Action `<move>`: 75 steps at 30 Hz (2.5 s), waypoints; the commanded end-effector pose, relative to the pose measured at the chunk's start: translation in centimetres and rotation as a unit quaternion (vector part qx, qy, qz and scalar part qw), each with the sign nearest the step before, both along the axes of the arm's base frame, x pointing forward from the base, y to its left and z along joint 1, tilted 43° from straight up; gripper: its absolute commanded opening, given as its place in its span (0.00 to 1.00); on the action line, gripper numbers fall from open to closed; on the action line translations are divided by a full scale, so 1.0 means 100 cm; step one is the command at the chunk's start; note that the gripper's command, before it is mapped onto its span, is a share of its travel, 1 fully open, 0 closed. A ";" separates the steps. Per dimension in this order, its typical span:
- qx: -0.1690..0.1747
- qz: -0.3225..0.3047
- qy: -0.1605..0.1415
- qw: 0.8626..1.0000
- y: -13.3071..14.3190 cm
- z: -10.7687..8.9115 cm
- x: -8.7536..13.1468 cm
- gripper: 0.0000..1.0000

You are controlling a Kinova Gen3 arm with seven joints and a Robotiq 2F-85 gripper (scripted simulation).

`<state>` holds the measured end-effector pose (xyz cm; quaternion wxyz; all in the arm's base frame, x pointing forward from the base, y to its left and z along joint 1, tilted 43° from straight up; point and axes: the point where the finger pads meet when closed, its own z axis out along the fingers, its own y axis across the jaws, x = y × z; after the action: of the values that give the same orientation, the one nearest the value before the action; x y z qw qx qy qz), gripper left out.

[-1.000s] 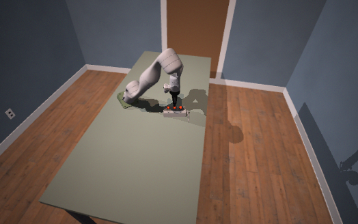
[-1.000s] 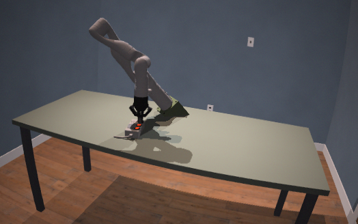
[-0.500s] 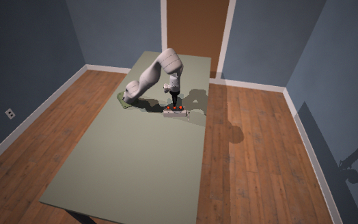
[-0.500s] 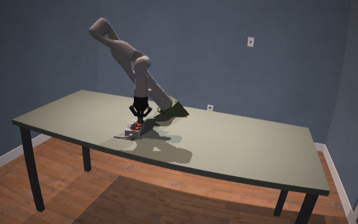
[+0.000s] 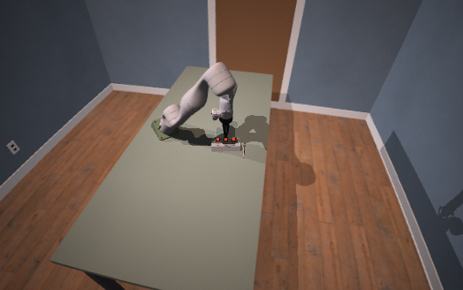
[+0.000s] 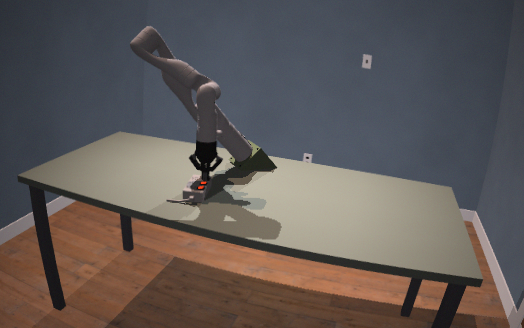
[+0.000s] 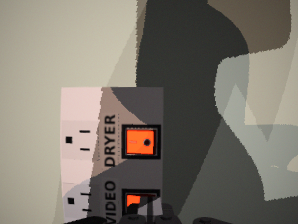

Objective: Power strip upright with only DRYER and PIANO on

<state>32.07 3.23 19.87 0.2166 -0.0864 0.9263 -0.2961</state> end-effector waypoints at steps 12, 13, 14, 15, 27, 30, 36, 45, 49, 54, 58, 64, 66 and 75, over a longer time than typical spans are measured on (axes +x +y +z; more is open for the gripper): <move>0.000 0.000 0.000 1.000 -0.001 -0.001 0.001 0.00; 0.000 0.000 0.000 1.000 -0.001 -0.002 0.001 0.00; 0.000 0.000 0.000 1.000 -0.001 -0.002 0.001 0.00; 0.000 0.000 0.000 1.000 -0.001 -0.002 0.001 0.00; 0.000 0.000 0.000 1.000 -0.003 -0.005 0.004 0.00; 0.000 0.000 0.000 1.000 -0.004 -0.006 0.004 0.00; 0.000 0.000 0.000 1.000 -0.004 -0.006 0.004 0.00; 0.000 0.000 0.000 1.000 -0.004 -0.006 0.004 0.00; 0.000 0.000 0.000 1.000 -0.004 -0.006 0.004 0.00; 0.000 0.000 0.000 1.000 -0.003 -0.005 0.004 0.00; 0.000 0.000 0.000 1.000 0.000 -0.001 0.001 0.00; 0.000 0.000 0.000 1.000 0.009 0.012 -0.007 0.00; 0.000 0.000 0.000 1.000 0.009 0.012 -0.007 0.00; 0.000 0.000 0.000 1.000 0.016 0.022 -0.014 0.00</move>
<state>30.68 4.59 21.90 0.2142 -0.0862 0.9261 -0.2984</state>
